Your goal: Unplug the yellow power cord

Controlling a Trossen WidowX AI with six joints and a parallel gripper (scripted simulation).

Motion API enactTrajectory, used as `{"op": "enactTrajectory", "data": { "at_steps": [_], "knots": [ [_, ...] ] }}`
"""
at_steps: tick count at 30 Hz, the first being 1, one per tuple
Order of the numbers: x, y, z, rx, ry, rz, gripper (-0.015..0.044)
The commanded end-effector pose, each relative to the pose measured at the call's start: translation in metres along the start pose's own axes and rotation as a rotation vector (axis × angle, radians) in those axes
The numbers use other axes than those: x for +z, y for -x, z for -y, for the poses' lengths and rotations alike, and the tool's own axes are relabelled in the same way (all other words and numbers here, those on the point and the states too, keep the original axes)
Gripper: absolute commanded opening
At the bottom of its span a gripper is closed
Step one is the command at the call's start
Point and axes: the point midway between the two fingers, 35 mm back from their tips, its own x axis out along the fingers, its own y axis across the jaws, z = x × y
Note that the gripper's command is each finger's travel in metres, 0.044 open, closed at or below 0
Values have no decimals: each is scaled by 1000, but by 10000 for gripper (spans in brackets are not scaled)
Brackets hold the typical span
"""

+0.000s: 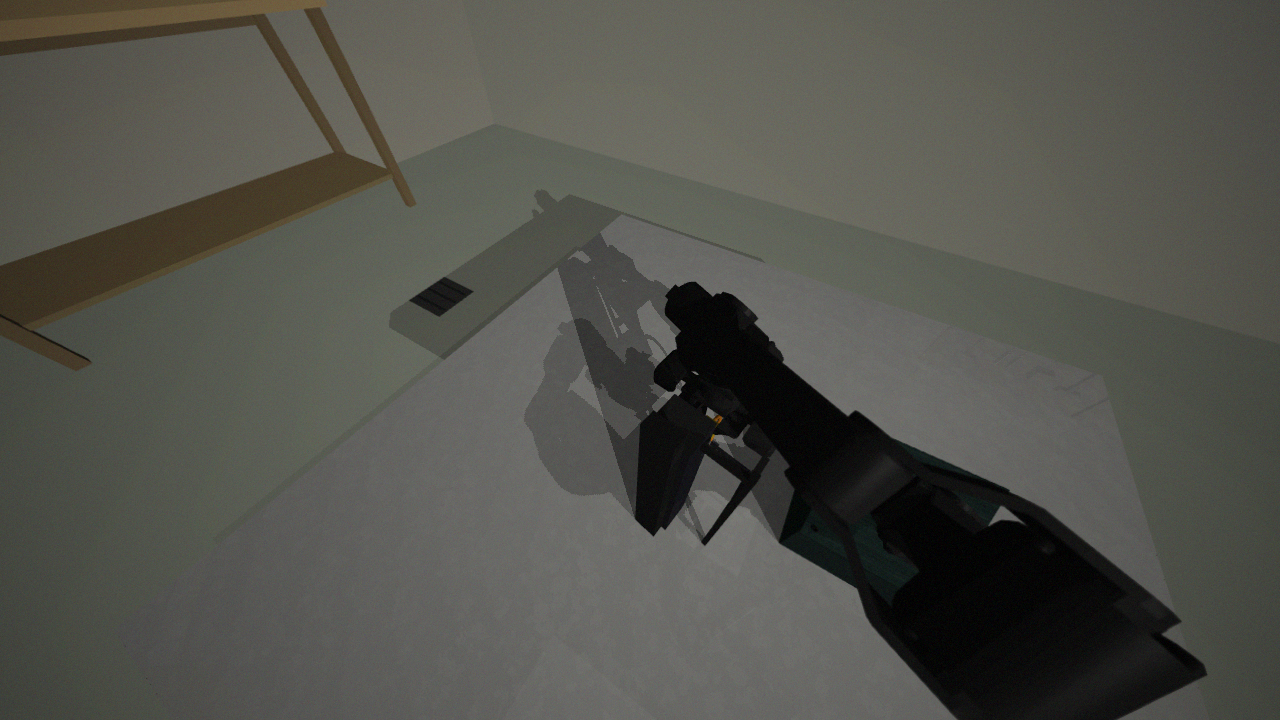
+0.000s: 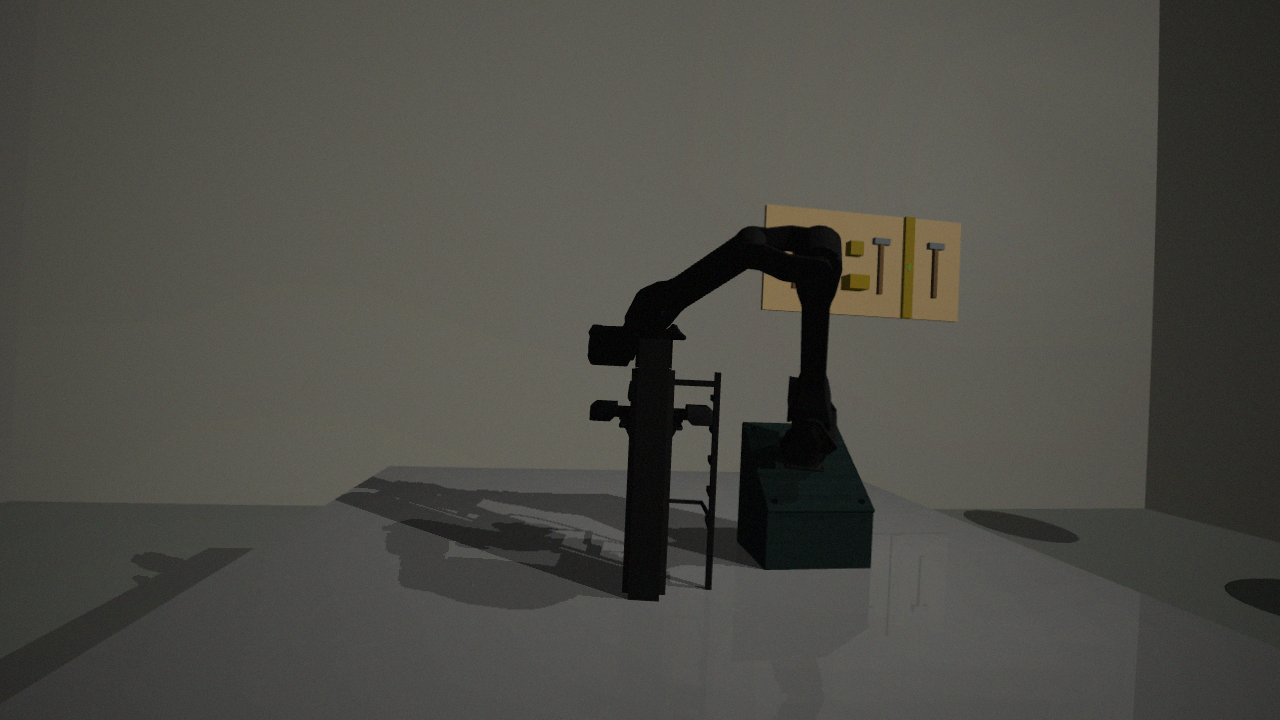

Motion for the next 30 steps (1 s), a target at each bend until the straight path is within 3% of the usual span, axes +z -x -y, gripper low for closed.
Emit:
{"op": "enactTrajectory", "data": {
  "at_steps": [1, 6, 30],
  "knots": [
    [0, 0, 0, -2, -1, 0, 28],
    [0, 0, 0, -2, -1, 0, 0],
    [37, 2, -2, 0, -5, 4, 0]
  ]
}}
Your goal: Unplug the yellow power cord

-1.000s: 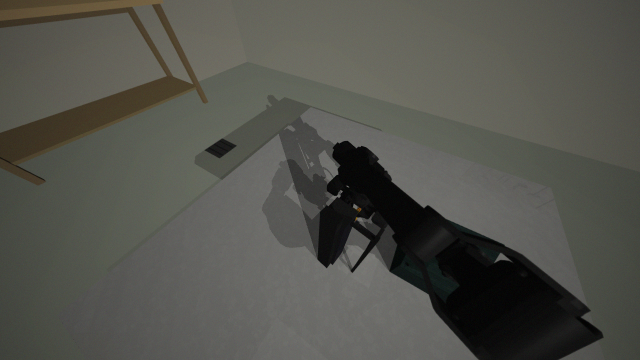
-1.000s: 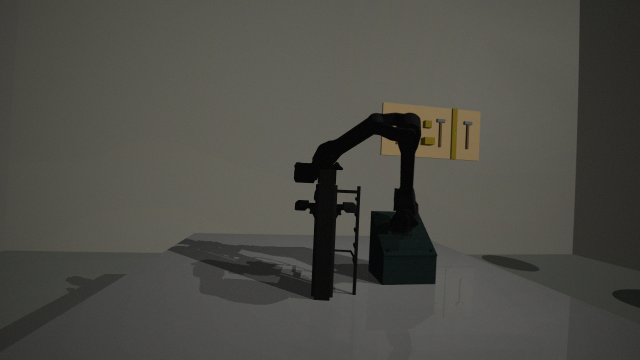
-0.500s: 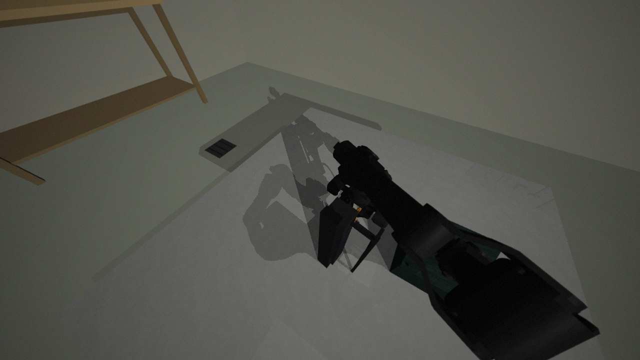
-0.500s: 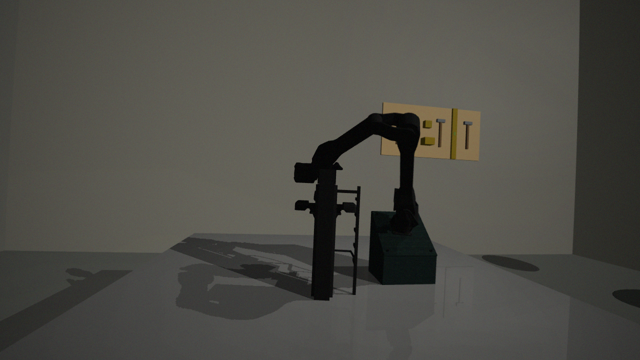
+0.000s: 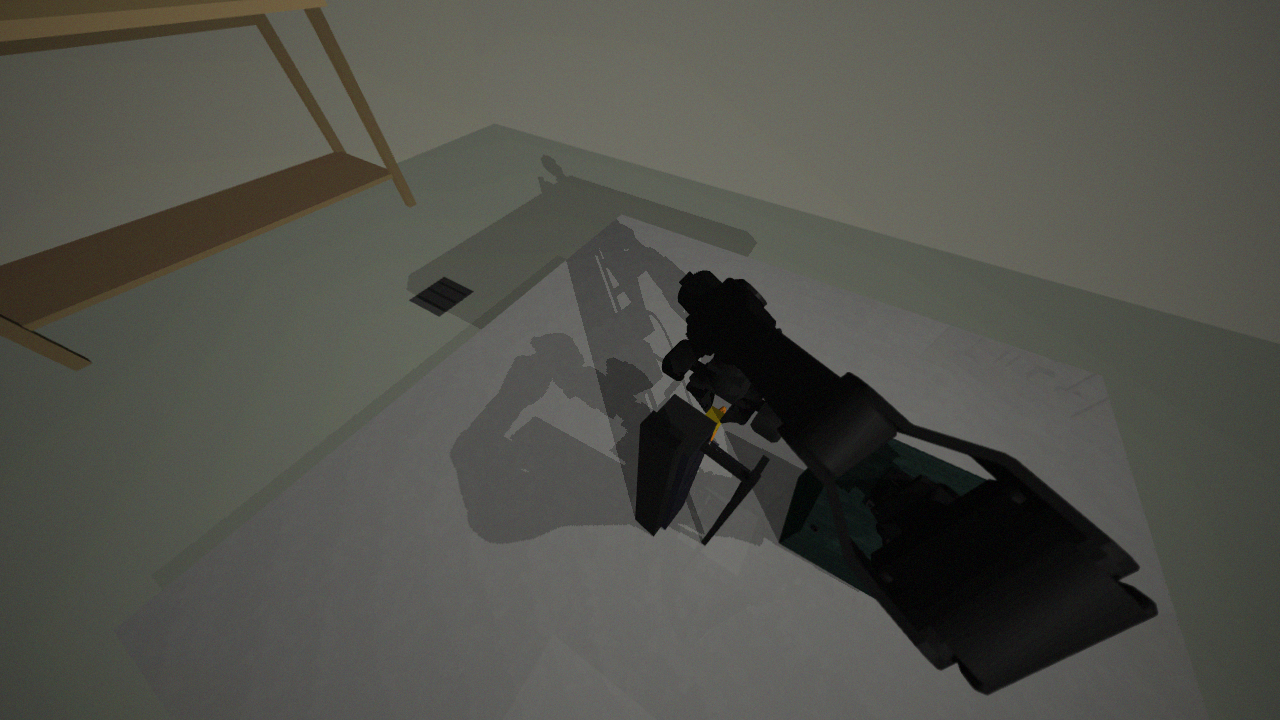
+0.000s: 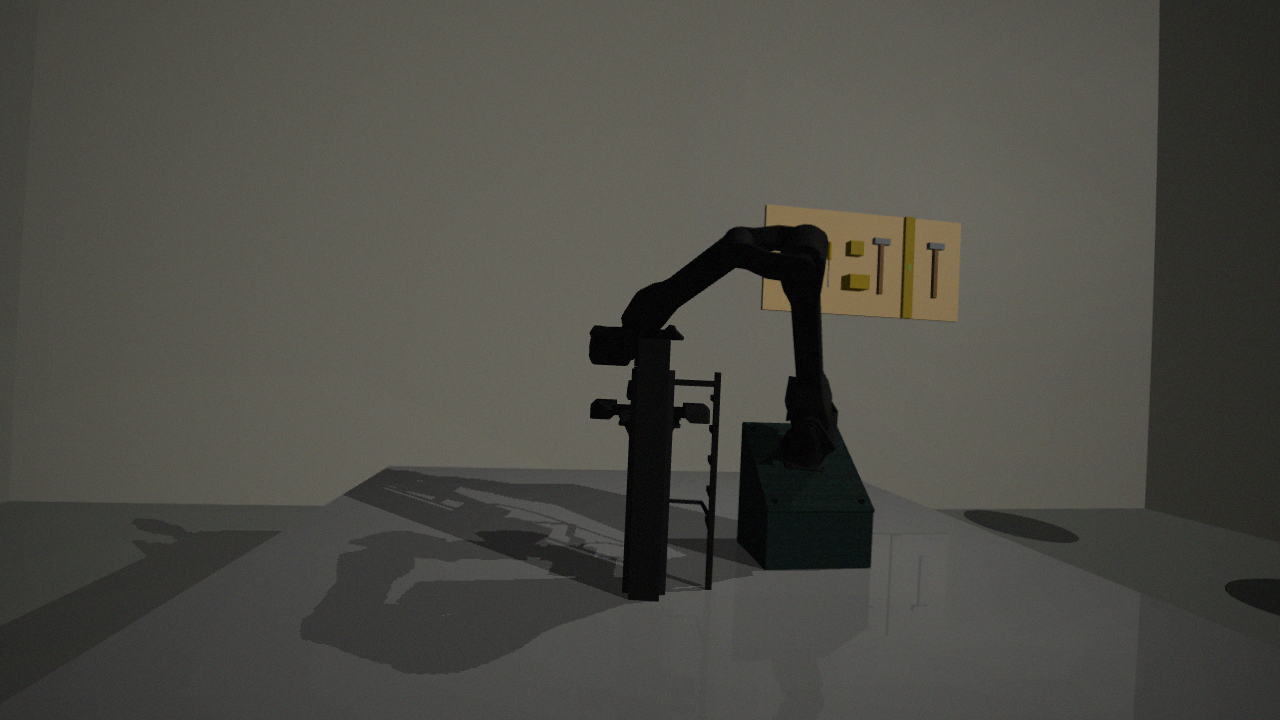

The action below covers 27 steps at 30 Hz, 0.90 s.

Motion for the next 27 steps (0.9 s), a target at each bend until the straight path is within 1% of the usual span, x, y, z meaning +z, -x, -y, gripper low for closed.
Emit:
{"op": "enactTrajectory", "data": {
  "at_steps": [1, 4, 15, 18, 23, 27],
  "knots": [
    [15, 2, 0, 2, -18, 1, 0],
    [5, 1, 0, 1, -21, -7, 79],
    [5, 1, 0, 1, -21, -7, 368],
    [19, 4, -1, 2, -21, -4, 440],
    [64, 13, 2, 1, -21, -3, 440],
    [66, 13, 2, 1, -21, -3, 440]
  ]
}}
